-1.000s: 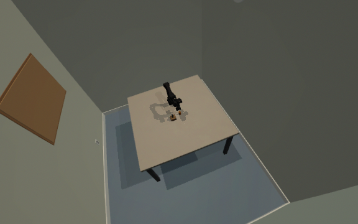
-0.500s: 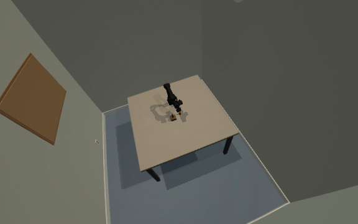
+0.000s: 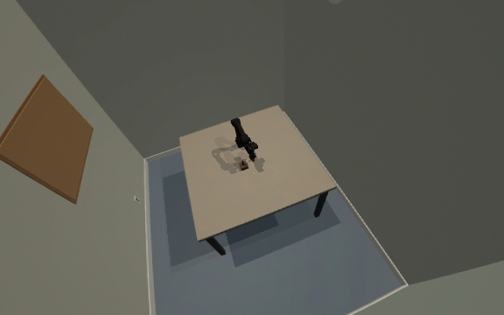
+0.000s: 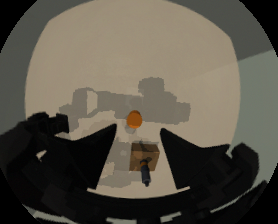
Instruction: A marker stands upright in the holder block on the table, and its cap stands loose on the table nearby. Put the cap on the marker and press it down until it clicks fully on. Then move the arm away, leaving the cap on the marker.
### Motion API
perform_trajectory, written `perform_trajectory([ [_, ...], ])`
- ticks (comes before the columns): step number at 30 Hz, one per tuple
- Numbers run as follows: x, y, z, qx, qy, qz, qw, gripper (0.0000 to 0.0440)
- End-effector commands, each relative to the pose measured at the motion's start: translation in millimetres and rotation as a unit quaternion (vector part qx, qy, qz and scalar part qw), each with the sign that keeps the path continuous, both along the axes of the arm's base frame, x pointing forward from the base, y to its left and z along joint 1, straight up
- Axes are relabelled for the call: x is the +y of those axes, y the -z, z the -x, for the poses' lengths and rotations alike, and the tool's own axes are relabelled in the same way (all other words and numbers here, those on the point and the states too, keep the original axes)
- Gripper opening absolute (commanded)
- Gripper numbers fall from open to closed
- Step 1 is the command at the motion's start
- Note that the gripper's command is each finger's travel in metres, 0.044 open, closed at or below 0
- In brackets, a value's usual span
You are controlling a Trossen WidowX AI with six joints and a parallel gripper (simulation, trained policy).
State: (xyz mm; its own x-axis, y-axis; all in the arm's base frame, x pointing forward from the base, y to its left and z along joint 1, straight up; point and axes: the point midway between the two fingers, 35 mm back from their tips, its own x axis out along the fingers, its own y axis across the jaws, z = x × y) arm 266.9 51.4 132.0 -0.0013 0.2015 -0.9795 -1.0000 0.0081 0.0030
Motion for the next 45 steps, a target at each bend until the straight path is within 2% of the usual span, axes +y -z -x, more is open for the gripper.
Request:
perform_trajectory([
  [1,-0.7,4.1,-1.6,0.004,-0.012,0.013,1.0,0.0312],
  [21,0.5,29.4,-1.5,0.031,-0.075,0.072,0.994,0.0297],
  [37,5.0,62.0,6.8,0.056,-0.13,0.088,0.986,0.0269],
  [42,5.7,68.8,6.4,0.053,-0.145,0.094,0.984,0.025],
  [45,5.9,70.5,6.1,0.049,-0.152,0.098,0.982,0.0215],
])
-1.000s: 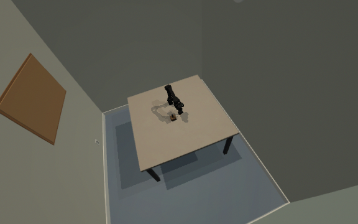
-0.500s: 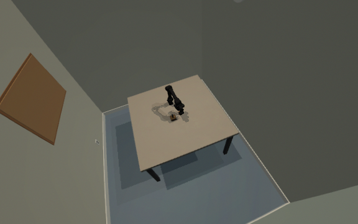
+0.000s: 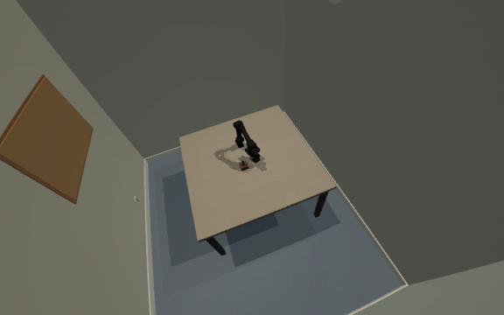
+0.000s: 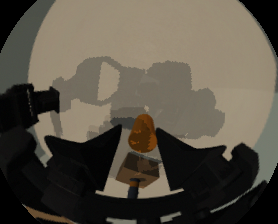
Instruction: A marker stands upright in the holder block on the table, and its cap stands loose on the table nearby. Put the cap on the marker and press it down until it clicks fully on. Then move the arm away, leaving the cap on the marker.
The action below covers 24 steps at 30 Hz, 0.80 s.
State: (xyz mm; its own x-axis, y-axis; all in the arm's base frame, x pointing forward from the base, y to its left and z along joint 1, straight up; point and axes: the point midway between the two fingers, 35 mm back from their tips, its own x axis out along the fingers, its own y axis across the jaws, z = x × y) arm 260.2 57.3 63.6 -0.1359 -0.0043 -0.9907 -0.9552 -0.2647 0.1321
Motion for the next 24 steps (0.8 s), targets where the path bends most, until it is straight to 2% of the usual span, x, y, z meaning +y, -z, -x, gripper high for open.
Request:
perform_trajectory([
  [1,-0.1,1.9,-0.9,-0.006,-0.011,0.005,1.0,0.0189],
  [5,-0.5,-3.4,0.0,-0.011,-0.017,0.008,1.0,0.0085],
  [15,-7.2,-31.6,-8.0,-0.038,-0.016,0.011,0.999,0.0047],
  [24,-15.1,-58.6,-15.8,-0.06,-0.008,0.006,0.998,0.004],
])
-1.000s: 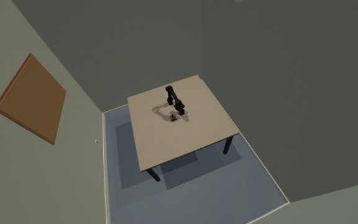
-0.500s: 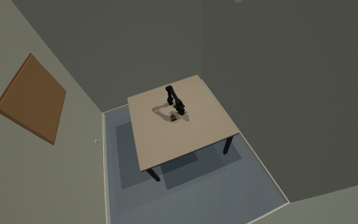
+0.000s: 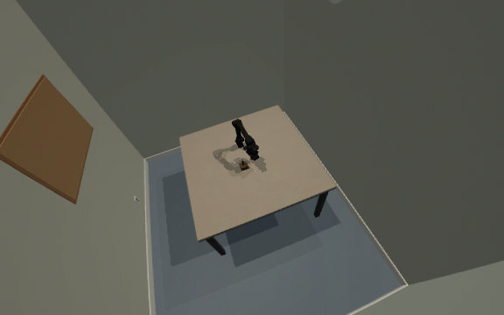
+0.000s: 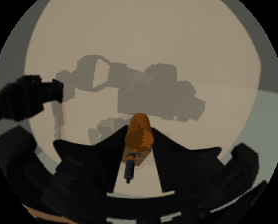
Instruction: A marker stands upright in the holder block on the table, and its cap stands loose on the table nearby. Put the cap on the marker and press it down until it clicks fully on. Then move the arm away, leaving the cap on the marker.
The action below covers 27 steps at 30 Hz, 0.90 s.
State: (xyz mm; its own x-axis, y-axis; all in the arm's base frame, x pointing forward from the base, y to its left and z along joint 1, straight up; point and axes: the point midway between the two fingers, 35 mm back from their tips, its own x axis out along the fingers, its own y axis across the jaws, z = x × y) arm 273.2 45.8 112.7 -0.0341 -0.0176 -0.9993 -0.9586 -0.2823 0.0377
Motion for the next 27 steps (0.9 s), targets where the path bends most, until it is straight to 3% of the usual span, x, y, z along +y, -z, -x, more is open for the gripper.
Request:
perform_trajectory([
  [1,-5.1,-12.5,-3.7,-0.012,0.004,-0.001,1.0,0.004],
  [27,-67.8,-67.0,-20.0,-0.032,0.078,-0.002,0.996,0.0017],
])
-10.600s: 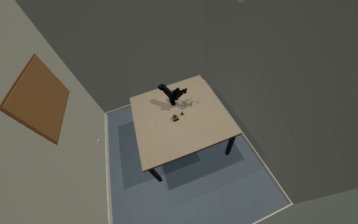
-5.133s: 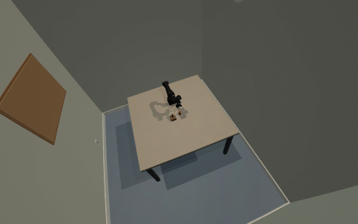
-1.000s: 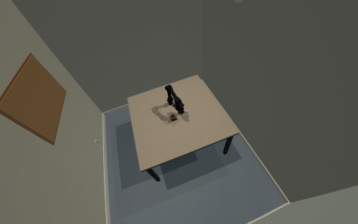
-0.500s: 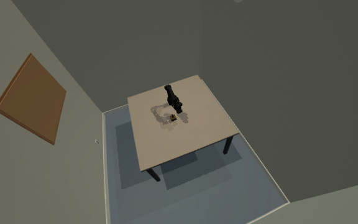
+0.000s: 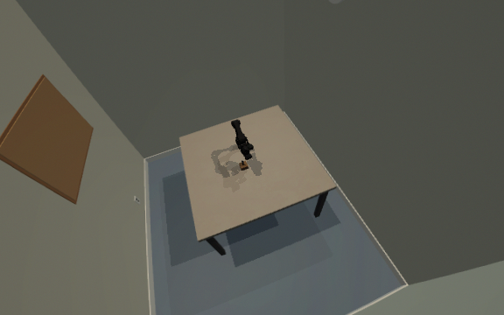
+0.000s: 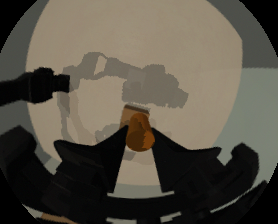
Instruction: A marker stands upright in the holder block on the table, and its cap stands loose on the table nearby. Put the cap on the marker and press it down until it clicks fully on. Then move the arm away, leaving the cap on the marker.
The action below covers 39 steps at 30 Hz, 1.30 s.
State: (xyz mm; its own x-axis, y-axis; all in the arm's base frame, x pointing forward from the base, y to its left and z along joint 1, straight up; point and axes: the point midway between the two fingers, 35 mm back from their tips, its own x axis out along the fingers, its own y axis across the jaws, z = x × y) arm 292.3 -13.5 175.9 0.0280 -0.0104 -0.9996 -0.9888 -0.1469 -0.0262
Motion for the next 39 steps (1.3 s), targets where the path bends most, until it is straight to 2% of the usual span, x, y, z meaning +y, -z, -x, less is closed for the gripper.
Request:
perform_trajectory([
  [1,-11.9,-4.7,-1.0,0.001,0.012,0.001,1.0,0.0016],
  [13,-43.8,-8.8,-0.2,0.013,0.052,0.0,0.999,0.0],
  [27,-46.0,13.3,-2.1,0.039,0.061,-0.014,0.997,0.0],
  [39,-46.3,46.0,-0.7,0.063,0.05,-0.026,0.996,0.0],
])
